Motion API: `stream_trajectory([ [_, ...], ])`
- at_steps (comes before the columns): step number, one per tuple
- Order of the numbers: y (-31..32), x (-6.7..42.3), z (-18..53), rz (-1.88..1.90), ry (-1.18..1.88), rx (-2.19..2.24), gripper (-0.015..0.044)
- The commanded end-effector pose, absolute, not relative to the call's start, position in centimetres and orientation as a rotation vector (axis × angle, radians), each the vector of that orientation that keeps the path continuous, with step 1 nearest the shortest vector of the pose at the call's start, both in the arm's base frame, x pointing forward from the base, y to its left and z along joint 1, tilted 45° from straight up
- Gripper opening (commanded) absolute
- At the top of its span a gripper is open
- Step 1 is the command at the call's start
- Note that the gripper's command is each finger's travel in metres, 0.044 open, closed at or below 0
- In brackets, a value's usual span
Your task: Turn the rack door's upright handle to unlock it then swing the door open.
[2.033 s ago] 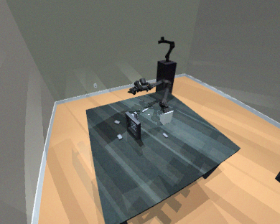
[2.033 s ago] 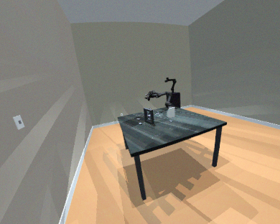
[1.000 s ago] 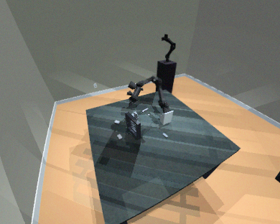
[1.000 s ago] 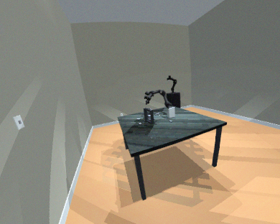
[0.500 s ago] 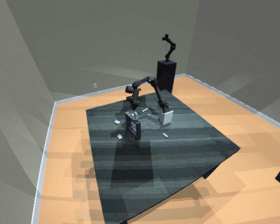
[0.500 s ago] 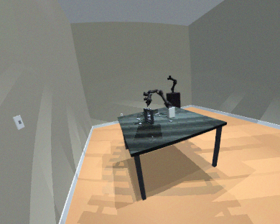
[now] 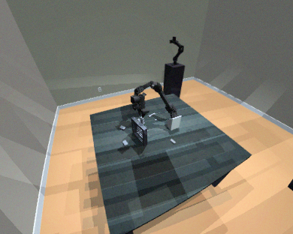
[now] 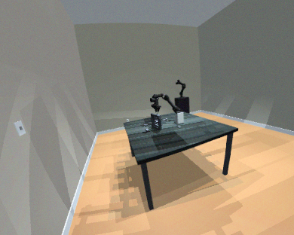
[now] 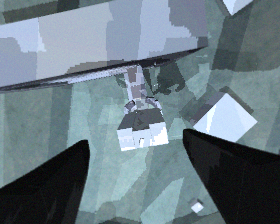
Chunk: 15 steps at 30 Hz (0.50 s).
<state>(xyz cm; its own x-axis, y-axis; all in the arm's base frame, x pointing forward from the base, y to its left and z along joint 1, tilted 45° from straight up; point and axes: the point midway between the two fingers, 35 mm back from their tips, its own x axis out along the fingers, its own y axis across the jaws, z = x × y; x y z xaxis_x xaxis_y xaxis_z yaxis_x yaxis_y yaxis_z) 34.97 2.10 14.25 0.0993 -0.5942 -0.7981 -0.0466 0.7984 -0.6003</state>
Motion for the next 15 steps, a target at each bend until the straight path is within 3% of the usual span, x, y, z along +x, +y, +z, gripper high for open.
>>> stream_trajectory([
  [1,2.24,34.83,14.25,-0.465,1.480,-0.640,0.0297],
  [15,1.85,34.75,13.70,-0.495,1.546,-0.746,0.0297],
])
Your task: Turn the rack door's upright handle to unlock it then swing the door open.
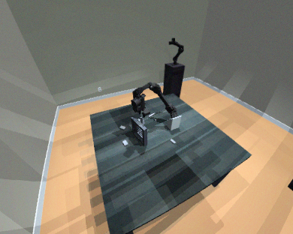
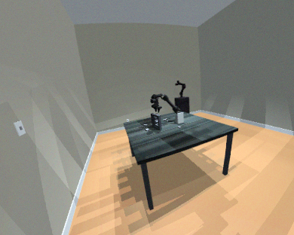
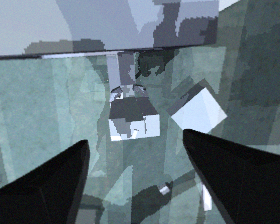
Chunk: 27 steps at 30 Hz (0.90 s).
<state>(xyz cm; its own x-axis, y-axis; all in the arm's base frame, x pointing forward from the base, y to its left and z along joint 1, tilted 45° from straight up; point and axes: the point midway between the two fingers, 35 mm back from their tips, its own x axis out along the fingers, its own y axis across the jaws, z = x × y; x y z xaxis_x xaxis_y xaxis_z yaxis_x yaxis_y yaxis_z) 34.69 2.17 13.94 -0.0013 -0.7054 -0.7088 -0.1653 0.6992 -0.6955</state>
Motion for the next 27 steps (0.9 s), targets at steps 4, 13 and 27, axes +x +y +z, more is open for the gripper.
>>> stream_trajectory([
  [4,1.4,34.8,13.2,-0.495,1.548,-0.744,0.0297],
  [13,0.4,34.9,12.2,-0.496,1.552,-0.739,0.0297],
  [27,-1.3,34.8,10.6,-0.498,1.558,-0.732,0.0297],
])
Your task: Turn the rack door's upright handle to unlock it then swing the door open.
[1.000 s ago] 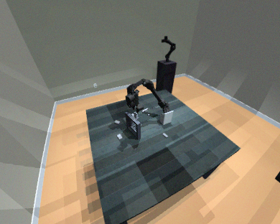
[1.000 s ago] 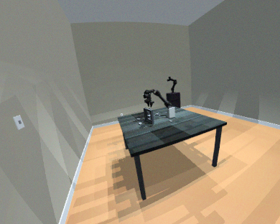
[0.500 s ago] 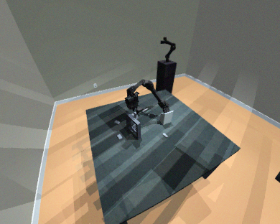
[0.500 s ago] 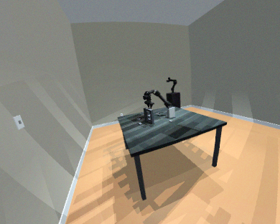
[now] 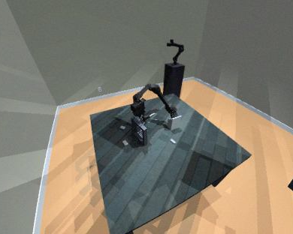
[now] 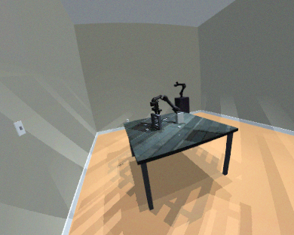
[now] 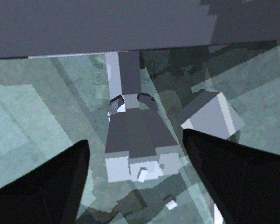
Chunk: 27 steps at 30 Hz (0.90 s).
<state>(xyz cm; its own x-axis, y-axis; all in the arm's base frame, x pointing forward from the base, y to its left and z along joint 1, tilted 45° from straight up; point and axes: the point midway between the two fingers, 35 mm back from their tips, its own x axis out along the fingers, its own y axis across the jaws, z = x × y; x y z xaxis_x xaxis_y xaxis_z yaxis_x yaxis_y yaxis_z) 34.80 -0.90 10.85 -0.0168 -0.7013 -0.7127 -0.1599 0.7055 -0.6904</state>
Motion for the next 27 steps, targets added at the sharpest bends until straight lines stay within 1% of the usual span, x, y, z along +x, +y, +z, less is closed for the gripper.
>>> stream_trajectory([
  [1,-1.4,34.8,10.5,-0.498,1.558,-0.732,0.0297],
  [13,-2.6,34.6,9.3,-0.500,1.562,-0.727,0.0297],
  [20,-2.6,34.6,9.3,-0.500,1.562,-0.727,0.0114],
  [27,-2.6,34.6,9.3,-0.500,1.562,-0.727,0.0067],
])
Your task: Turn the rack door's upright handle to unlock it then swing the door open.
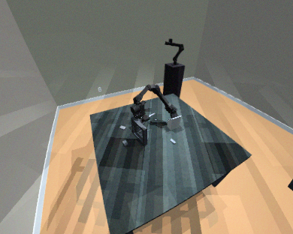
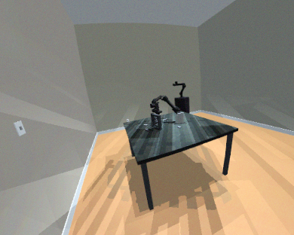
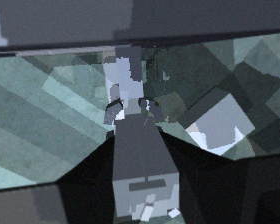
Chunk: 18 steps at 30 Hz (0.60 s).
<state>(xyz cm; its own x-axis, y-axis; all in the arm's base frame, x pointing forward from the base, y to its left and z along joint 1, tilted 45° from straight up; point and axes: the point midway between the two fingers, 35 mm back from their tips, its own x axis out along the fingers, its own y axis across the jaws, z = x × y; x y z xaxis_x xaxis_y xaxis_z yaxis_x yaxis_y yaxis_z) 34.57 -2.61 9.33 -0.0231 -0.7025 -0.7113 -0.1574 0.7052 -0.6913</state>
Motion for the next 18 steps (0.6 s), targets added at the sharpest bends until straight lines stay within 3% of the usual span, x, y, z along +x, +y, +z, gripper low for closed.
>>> stream_trajectory([
  [1,-2.62,34.61,9.33,-0.500,1.562,-0.727,0.0060],
  [6,-2.62,34.61,9.33,-0.500,1.562,-0.727,0.0027],
  [18,-2.62,34.61,9.33,-0.764,1.417,-0.444,0.0025],
])
